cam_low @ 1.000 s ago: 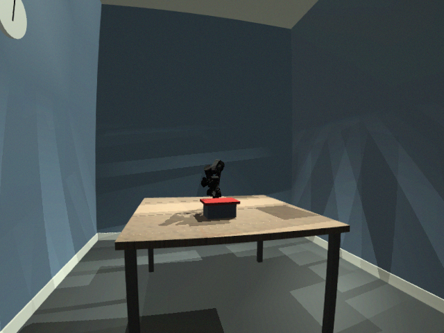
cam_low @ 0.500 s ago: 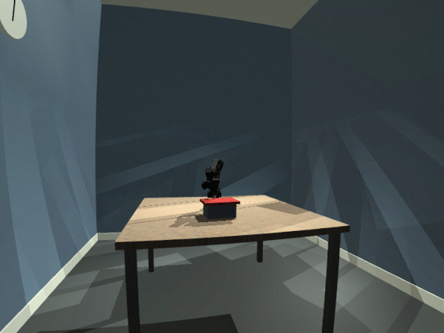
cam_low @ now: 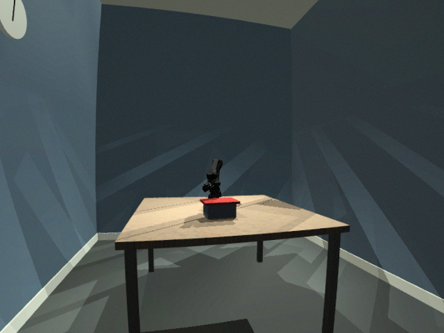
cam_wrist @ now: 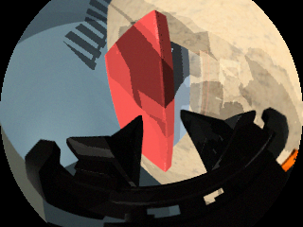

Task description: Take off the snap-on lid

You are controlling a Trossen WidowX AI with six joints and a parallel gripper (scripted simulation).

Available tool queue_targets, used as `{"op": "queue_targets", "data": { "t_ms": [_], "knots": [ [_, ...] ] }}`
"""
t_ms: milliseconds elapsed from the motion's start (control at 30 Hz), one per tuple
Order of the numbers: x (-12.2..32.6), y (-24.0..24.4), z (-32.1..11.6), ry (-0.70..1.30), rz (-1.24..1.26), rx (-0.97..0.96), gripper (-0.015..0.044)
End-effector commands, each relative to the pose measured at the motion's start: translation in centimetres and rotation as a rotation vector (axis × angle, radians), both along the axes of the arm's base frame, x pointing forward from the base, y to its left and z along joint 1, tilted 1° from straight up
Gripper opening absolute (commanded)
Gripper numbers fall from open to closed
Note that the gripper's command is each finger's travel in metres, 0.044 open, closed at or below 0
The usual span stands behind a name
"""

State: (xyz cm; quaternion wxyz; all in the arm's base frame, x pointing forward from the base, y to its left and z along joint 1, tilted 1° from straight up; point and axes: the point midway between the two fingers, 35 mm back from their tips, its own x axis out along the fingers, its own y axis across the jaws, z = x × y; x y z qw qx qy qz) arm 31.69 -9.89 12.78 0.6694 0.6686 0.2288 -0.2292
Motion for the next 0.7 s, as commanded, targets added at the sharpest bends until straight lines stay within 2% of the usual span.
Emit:
{"op": "queue_targets", "data": {
  "t_ms": [0, 33, 367, 500, 667],
  "knots": [
    [0.07, 0.02, -0.48, 0.008, -0.008, 0.006, 0.0183],
    [0.07, 0.02, -0.48, 0.008, -0.008, 0.006, 0.0156],
    [0.07, 0.02, -0.48, 0.008, -0.008, 0.006, 0.0090],
    [0.07, 0.02, -0.48, 0.008, -0.008, 0.006, 0.0000],
    [0.10, 0.05, -0.30, 0.005, -0.001, 0.003, 0.0000]
  ]
}}
